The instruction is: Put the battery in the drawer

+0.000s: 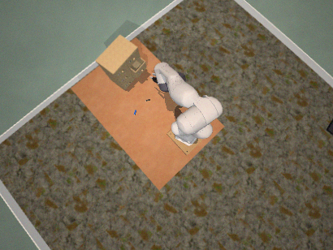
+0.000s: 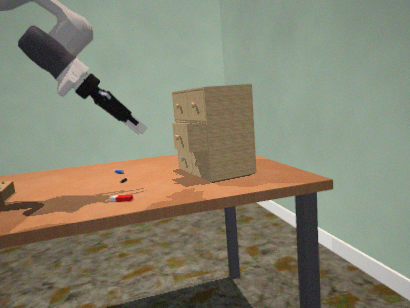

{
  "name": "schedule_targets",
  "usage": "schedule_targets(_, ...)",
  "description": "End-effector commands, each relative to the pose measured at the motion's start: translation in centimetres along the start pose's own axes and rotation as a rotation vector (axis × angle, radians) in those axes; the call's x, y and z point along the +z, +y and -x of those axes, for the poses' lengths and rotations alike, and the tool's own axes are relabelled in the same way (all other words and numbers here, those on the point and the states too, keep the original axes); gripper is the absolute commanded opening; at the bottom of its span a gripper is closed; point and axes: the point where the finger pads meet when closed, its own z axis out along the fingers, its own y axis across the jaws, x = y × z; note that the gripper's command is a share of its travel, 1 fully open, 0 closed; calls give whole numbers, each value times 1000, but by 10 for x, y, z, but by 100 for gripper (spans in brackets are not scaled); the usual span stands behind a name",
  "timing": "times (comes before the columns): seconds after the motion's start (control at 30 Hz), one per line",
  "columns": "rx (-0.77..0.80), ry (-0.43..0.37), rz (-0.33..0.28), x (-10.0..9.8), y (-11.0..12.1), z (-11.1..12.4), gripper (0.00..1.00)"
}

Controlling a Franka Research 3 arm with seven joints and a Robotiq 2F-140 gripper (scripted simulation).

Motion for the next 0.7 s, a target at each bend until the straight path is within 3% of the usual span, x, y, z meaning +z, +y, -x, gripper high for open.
schedule_targets(0.0, 120, 113, 27, -11, -3, -3, 20)
schedule_targets(0.23, 114, 265, 35, -36, -4, -3, 20)
schedule_targets(0.33, 70, 298, 24, -51, -4, -4, 20)
schedule_targets(0.4, 67, 294, 23, -51, -4, -4, 20)
schedule_targets(0.67, -53, 397, -18, -97, -5, -5, 20)
